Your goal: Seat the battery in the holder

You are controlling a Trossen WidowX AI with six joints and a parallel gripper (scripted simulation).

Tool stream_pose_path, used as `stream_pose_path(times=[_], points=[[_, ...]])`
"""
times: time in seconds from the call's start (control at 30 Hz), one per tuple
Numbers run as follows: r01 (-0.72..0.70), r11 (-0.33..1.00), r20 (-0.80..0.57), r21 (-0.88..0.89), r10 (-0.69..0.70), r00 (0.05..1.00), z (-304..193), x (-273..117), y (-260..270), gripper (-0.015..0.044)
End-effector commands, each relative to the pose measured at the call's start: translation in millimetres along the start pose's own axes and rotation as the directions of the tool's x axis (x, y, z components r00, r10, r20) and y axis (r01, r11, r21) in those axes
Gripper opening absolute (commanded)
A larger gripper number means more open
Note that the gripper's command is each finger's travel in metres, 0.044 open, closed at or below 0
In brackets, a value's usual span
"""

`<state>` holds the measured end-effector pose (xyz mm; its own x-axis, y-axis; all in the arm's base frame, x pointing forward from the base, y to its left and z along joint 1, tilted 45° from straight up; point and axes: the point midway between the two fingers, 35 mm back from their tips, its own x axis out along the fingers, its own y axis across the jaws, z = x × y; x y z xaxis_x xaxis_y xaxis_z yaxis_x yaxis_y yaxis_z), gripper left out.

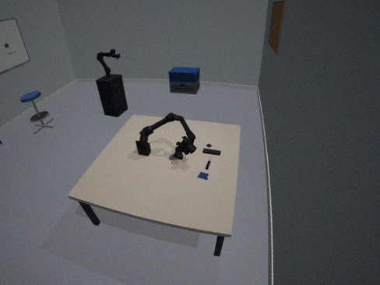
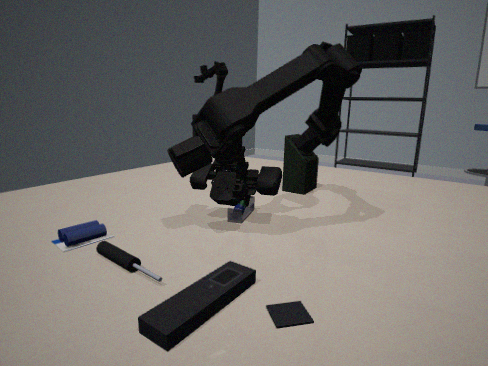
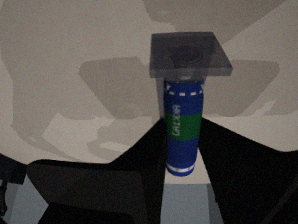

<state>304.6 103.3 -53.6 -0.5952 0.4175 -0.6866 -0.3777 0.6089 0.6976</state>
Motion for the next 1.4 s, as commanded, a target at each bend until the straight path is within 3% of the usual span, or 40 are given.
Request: stream_pose_path(times=[0.0, 0.57, 1.37], points=[[0.005, 1.000, 0.021, -0.008, -0.005, 1.000, 6.6, -4.1, 0.1, 0.0074], [0.006, 1.000, 0.031, -0.007, -0.006, 1.000, 7.8, -4.6, -0.2, 0.0074], [0.013, 1.000, 0.150, 0.001, -0.013, 0.989, 8.1, 1.3, -4.8, 0.0074]])
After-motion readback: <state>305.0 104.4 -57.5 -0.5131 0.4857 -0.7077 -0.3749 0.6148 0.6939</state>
